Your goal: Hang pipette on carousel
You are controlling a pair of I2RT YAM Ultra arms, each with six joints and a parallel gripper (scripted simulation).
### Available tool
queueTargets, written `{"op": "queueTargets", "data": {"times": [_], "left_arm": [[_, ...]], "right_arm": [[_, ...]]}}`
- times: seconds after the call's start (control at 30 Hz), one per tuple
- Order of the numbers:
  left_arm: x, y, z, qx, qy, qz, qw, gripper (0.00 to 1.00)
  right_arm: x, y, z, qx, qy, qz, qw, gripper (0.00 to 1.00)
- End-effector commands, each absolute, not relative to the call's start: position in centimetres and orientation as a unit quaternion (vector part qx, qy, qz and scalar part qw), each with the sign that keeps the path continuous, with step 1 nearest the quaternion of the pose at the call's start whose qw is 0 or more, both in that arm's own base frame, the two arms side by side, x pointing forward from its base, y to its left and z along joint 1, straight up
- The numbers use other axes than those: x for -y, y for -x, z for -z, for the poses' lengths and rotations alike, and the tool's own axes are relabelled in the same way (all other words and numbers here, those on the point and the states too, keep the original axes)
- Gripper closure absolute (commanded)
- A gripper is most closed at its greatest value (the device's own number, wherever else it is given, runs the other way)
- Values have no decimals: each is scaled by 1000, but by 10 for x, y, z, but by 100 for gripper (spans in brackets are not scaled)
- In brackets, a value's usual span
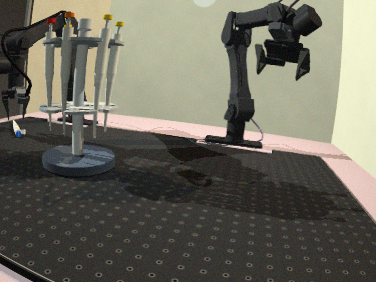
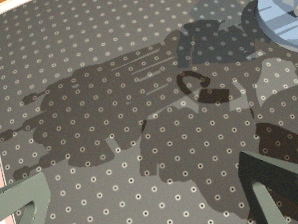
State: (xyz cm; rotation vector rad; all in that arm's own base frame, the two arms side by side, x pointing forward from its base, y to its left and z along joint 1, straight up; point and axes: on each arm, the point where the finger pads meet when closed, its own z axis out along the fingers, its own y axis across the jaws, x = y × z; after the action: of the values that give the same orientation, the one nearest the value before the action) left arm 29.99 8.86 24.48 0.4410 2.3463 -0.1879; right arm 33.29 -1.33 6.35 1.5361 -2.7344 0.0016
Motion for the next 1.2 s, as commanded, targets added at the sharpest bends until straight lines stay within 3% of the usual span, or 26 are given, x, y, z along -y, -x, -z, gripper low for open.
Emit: {"op": "queueTargets", "data": {"times": [0.0,0.8,0.87,1.17], "left_arm": [[-91,-304,-253,-906,-176,69,379,0],[-91,-304,-253,-906,-176,69,379,0],[-91,-304,-253,-906,-176,69,379,0],[-91,-304,-253,-906,-176,69,379,0]], "right_arm": [[12,-336,-68,871,-491,-3,-5,46],[8,-332,-49,870,-494,8,4,46],[9,-346,-63,869,-494,-8,-22,46],[8,-331,-35,870,-494,8,4,46]]}}
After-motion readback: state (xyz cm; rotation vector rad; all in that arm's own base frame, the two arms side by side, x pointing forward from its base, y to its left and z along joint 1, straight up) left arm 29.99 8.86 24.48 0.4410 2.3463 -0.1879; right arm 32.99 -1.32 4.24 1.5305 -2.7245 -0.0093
